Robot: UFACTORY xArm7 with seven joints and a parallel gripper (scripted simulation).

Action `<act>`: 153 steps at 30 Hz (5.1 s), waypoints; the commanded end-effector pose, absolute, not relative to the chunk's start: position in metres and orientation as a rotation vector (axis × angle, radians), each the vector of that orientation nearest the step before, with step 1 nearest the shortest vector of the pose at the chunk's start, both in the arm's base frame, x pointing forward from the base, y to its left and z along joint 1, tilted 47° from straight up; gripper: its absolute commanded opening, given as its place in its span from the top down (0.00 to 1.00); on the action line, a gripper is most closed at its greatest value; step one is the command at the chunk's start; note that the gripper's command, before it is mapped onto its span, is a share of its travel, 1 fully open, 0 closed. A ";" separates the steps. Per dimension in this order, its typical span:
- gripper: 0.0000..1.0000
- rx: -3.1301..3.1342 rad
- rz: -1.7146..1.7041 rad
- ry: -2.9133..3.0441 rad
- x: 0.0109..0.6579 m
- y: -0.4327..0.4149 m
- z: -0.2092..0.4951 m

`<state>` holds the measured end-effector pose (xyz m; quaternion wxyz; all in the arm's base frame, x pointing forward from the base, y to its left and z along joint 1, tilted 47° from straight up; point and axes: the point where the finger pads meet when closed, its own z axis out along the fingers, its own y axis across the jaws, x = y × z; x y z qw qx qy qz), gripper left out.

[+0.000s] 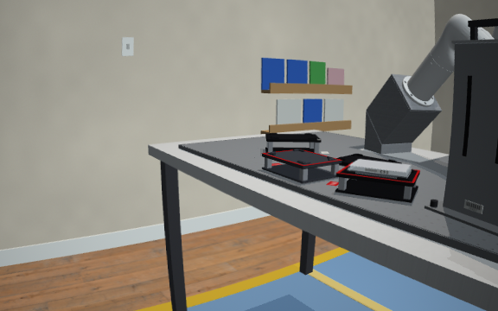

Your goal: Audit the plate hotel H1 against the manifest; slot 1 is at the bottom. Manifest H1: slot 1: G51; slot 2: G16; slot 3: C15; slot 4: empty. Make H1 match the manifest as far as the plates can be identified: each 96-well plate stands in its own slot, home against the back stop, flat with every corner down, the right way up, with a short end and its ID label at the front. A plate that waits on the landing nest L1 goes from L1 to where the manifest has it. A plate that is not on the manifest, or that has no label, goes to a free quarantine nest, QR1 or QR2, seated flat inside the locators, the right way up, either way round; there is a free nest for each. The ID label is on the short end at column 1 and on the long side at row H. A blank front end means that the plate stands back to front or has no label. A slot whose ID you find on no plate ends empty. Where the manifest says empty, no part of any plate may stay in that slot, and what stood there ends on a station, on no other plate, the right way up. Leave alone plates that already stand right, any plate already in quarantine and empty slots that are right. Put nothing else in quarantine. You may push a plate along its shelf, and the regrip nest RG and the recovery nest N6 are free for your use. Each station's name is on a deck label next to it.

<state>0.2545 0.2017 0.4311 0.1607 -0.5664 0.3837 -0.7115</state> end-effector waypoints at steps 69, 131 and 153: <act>0.00 -1.616 -2.029 1.098 0.271 0.236 0.395; 0.00 -1.616 -2.029 1.098 0.271 0.236 0.395; 0.00 -1.616 -2.029 1.098 0.246 0.254 0.386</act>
